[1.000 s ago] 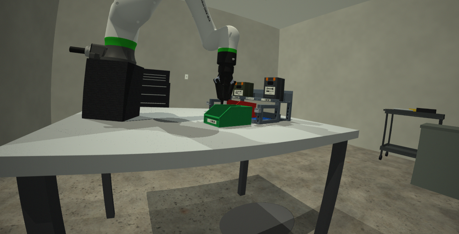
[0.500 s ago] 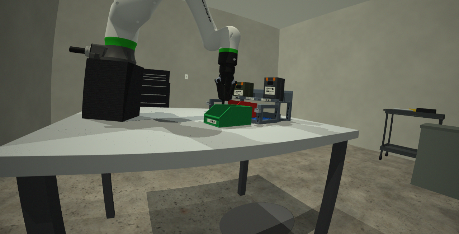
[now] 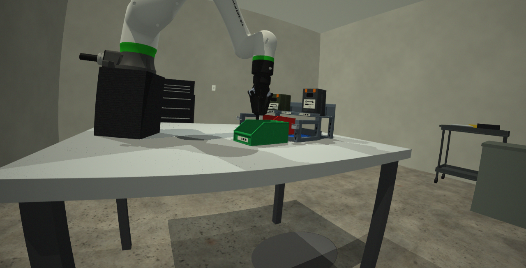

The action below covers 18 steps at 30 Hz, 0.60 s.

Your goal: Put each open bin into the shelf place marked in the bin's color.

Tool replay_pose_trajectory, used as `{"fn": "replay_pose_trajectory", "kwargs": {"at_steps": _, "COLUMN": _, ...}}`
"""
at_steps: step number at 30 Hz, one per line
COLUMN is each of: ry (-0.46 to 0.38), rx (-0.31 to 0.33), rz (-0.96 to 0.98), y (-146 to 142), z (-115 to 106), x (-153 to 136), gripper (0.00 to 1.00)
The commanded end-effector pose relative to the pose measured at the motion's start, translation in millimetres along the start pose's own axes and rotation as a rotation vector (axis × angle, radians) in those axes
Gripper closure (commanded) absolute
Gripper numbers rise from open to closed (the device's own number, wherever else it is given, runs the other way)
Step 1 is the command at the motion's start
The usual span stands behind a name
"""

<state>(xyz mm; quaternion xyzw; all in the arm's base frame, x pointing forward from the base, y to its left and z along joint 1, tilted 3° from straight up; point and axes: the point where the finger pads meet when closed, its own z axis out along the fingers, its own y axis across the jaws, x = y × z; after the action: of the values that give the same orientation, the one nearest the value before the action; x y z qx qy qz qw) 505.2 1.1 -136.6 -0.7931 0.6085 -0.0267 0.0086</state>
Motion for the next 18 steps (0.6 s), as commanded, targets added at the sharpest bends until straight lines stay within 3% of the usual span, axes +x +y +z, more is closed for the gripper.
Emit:
{"fn": "replay_pose_trajectory", "kwargs": {"at_steps": 1, "ry": 0.000, "rx": 0.000, "rz": 0.000, "y": -1.7, "z": -0.1, "x": 0.1, "gripper": 1.00}}
{"fn": "replay_pose_trajectory", "kwargs": {"at_steps": 18, "ry": 0.000, "rx": 0.000, "rz": 0.000, "y": -12.8, "z": -0.1, "x": 0.1, "gripper": 1.00}}
